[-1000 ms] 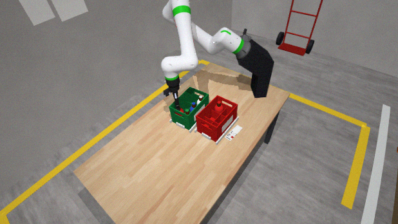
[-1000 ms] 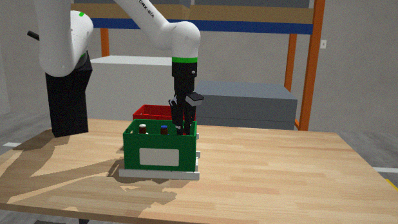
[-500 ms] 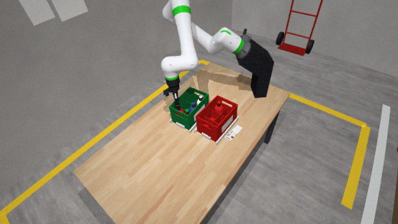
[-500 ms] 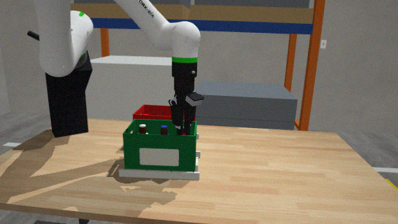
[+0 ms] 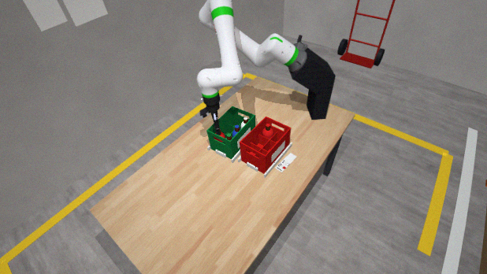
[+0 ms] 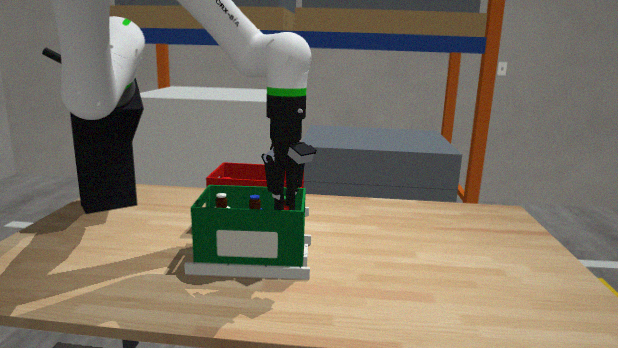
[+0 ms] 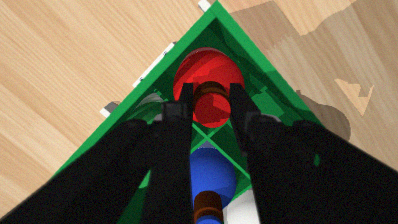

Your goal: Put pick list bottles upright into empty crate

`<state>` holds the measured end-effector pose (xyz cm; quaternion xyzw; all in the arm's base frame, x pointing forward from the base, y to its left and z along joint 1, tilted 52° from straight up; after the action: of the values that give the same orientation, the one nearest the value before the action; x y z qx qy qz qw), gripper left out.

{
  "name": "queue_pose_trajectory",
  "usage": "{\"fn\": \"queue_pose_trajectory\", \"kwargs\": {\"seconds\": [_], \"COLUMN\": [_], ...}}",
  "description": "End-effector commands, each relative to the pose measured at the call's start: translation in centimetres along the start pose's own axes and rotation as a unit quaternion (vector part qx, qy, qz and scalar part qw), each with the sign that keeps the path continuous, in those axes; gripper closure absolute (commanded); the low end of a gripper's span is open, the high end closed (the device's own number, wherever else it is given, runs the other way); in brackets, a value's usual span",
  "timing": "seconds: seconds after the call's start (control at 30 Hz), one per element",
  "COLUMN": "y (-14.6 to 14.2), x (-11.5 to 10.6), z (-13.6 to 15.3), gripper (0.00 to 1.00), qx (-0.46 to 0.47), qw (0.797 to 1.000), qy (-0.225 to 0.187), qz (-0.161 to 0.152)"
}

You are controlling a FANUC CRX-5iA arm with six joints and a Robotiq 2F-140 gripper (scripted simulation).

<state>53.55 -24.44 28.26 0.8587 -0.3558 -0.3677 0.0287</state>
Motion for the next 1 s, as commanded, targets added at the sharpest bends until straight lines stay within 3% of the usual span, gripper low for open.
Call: {"fn": "queue_pose_trajectory", "kwargs": {"seconds": [0.0,0.97], "y": [0.0,0.0], "x": [-0.5,-4.6], "z": [-0.1,-0.1], "gripper": [0.9,0.9], "qx": [0.0,0.0], "qw": [1.0,1.0], "qy": [0.001,0.001], "qz": [0.0,0.0]}}
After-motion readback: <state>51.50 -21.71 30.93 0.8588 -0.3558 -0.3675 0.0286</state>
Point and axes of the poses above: the point where the finger pads meet when closed, its own x axis out along the fingers, its own y axis across the jaws, z = x × y, the point moved 2 cm from there along -x, back along the fingers, and after that the axes turned 15 degrees about -x, right-handed, at the moved point
